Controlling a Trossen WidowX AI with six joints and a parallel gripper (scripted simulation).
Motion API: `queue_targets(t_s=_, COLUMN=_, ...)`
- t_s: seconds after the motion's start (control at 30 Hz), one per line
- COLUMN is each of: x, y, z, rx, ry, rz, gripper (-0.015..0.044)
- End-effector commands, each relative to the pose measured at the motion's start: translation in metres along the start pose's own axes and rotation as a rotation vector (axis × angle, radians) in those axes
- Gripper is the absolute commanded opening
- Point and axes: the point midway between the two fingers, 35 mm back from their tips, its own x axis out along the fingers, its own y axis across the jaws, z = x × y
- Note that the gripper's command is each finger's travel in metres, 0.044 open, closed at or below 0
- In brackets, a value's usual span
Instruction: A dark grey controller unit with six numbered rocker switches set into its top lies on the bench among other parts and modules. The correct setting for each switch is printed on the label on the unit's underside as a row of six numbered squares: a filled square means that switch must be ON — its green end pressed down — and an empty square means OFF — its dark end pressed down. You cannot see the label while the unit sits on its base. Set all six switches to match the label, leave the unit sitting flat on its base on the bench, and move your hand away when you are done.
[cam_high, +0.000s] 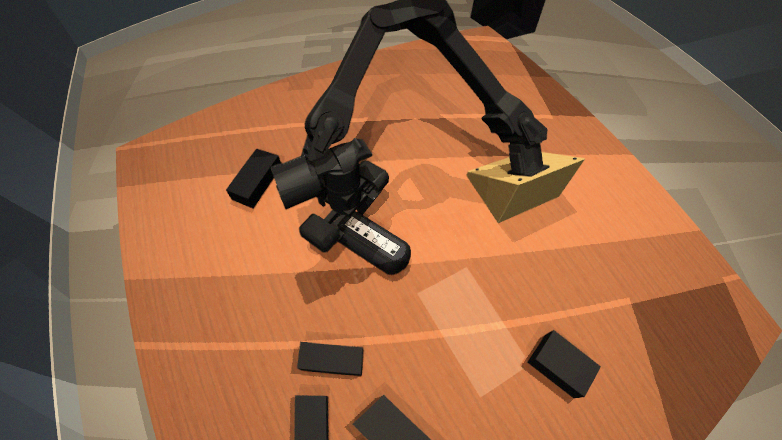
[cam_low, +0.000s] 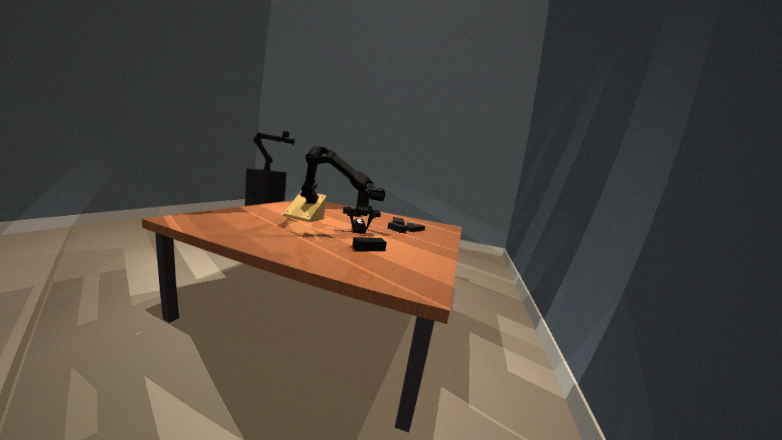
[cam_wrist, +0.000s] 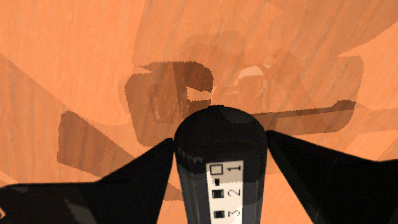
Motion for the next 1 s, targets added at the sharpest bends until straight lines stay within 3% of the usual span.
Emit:
queue_targets(t_s=0.0, x=0.001, y=0.000, z=-0.001, rx=-0.004, ry=-0.001, rz=0.000, gripper=0.0327)
queue_targets(t_s=0.97, x=-0.011, y=0.000, z=-0.005, rx=-0.004, ry=0.000, rz=0.001, gripper=0.0336)
